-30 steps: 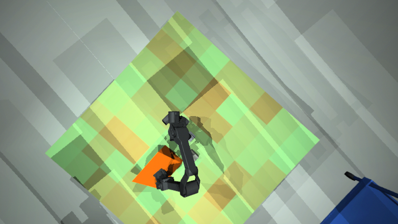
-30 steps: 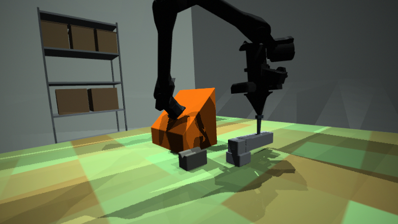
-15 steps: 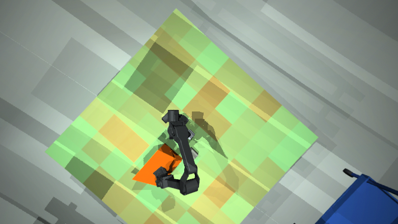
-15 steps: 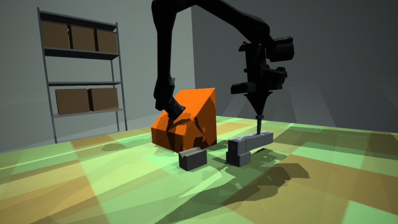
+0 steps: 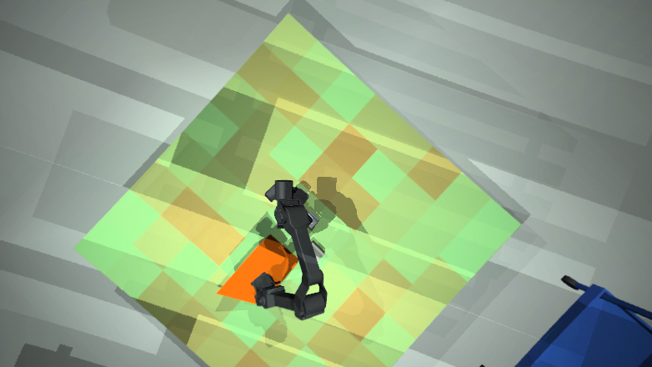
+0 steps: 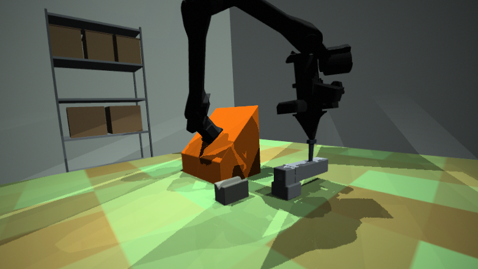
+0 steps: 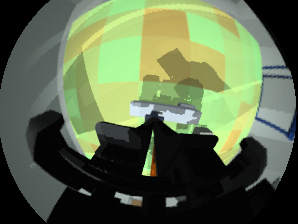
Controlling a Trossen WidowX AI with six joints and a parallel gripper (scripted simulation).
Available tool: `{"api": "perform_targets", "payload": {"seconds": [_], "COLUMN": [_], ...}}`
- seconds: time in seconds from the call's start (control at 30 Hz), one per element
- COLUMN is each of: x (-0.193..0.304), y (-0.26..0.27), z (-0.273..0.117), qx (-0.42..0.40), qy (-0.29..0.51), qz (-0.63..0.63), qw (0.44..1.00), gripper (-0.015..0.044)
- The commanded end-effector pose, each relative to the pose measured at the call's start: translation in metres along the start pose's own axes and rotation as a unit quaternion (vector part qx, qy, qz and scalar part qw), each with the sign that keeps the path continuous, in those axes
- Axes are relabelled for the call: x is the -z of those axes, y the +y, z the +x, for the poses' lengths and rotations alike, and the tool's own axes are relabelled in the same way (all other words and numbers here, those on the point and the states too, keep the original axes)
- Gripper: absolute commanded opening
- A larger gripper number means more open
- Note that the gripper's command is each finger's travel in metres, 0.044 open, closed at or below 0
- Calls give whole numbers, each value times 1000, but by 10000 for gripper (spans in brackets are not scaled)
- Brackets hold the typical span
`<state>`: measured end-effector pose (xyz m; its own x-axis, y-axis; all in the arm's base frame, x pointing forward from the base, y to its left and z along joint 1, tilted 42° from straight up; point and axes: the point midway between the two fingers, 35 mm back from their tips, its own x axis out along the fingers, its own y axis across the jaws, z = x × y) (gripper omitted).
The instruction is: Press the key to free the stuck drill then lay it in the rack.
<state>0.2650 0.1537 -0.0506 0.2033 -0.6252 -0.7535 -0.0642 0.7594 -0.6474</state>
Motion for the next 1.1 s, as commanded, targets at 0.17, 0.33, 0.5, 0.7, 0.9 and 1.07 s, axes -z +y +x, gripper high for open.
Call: {"api": "perform_targets", "payload": {"seconds": [0.17,0.33,0.5,0.7,0.9,1.07], "x": [11,12,12,4,-2,-5], "y": [-2,-3,-3,1,3,-6], "z": [23,27,30,1,-50,-37], "qx": [8,8,8,6,6,1], "qy": [25,25,25,25,26,22], "qz": [-5,-5,-5,-5,-5,-64], "qw": [1000,1000,1000,1000,1000,998], "gripper": [0,0,0,131,289,420]}}
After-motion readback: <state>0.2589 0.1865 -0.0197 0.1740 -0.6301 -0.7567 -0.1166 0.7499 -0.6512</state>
